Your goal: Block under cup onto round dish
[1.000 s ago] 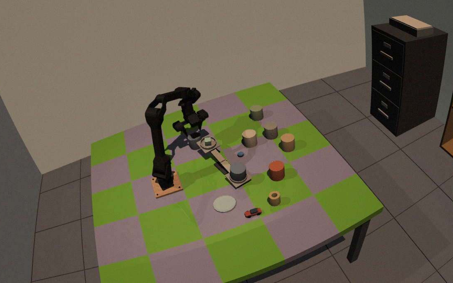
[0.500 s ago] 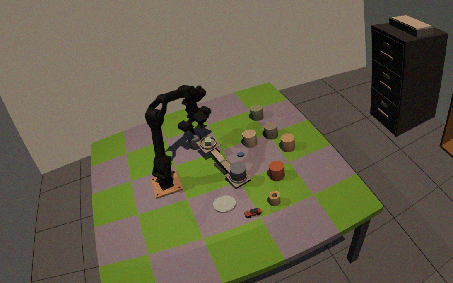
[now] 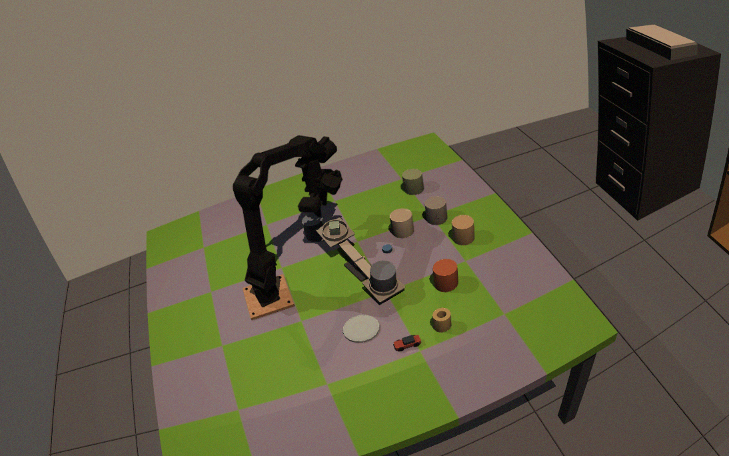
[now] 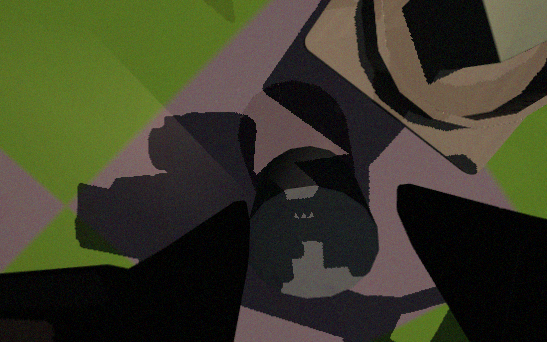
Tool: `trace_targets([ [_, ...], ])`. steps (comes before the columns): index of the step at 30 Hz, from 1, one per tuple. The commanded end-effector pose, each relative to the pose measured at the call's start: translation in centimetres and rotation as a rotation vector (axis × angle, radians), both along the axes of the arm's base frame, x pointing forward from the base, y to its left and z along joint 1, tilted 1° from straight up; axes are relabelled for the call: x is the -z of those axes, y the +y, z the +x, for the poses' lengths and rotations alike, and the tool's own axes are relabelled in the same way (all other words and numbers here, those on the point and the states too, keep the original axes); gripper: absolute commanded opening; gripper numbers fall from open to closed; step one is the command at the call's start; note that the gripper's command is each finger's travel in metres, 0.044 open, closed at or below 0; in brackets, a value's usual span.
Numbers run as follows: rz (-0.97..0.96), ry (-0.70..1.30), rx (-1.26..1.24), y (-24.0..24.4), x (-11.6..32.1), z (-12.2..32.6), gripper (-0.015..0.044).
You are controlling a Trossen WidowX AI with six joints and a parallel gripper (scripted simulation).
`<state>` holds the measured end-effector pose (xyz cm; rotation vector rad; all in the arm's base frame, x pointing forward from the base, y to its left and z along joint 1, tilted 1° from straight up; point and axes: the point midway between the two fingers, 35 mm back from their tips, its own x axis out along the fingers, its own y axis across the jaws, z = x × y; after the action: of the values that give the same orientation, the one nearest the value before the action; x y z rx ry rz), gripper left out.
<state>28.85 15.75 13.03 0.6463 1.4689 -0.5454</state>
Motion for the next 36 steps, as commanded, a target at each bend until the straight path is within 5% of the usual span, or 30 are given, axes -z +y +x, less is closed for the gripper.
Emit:
trace_targets([
  [1,0.002,-0.017,-0.133,-0.6,-0.7,0.1,0.026],
  [36,-0.08,-0.054,-1.288,-5.9,-2.4,0.4,0.026],
])
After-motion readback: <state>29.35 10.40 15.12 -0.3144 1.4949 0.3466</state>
